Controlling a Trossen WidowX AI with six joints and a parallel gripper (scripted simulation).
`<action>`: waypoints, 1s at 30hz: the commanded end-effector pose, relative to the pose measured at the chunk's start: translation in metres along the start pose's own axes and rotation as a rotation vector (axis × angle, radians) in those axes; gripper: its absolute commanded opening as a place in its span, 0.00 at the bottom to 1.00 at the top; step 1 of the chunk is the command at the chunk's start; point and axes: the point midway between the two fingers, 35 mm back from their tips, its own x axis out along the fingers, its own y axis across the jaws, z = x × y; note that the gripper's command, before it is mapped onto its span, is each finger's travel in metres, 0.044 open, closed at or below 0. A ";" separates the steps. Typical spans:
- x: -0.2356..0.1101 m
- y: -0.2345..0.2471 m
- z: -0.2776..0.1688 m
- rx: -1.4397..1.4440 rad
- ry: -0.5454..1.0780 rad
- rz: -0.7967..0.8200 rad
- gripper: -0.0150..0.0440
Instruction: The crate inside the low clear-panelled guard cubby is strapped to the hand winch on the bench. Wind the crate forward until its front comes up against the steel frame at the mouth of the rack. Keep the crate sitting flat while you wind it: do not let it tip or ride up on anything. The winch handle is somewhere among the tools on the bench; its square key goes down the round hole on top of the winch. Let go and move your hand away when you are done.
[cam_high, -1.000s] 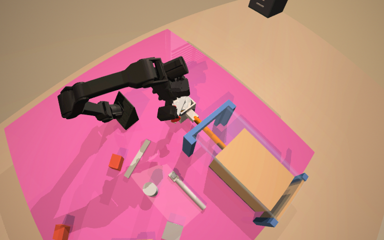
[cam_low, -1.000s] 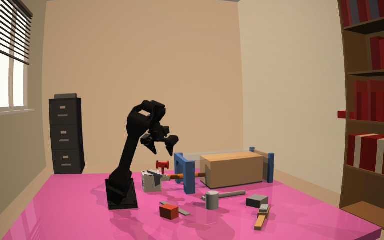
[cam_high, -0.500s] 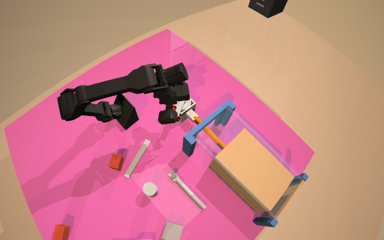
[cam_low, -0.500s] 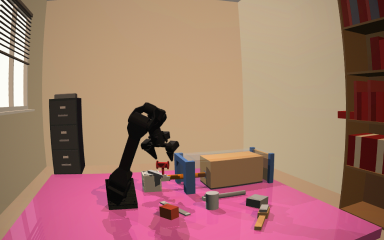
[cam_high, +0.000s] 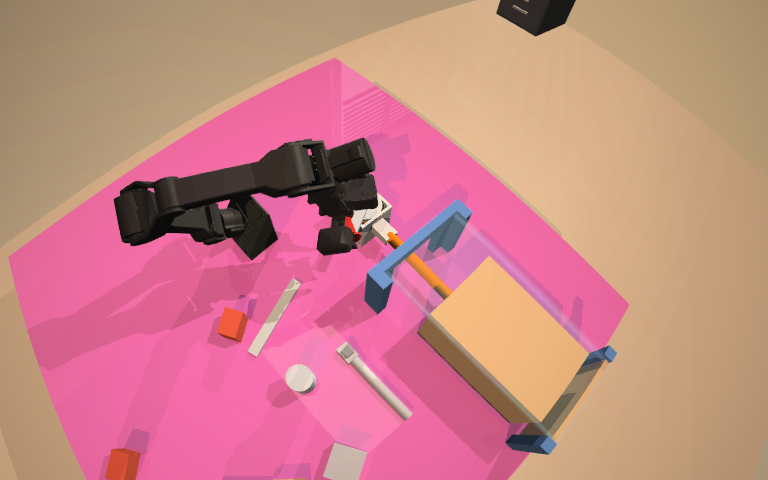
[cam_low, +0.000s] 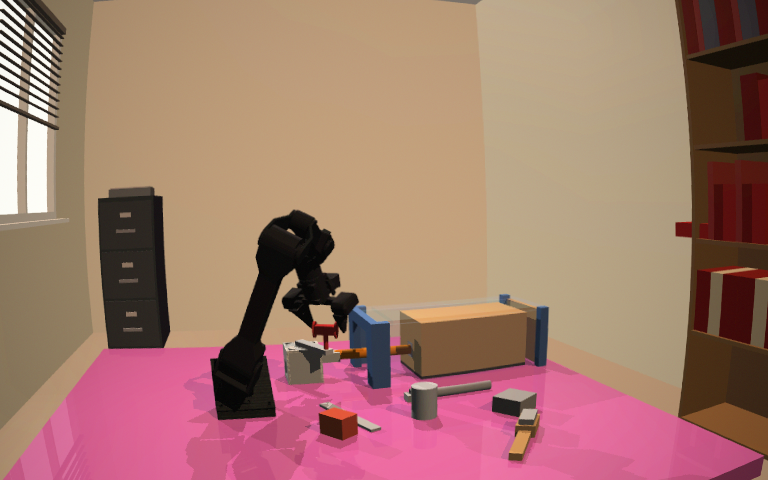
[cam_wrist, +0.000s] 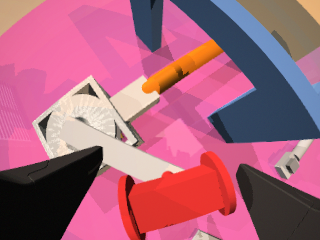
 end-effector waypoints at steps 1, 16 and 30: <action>0.005 -0.002 -0.004 -0.002 -0.001 -0.006 1.00; 0.008 0.000 -0.005 0.000 0.001 0.000 0.65; 0.008 0.000 -0.005 0.000 0.001 0.000 0.30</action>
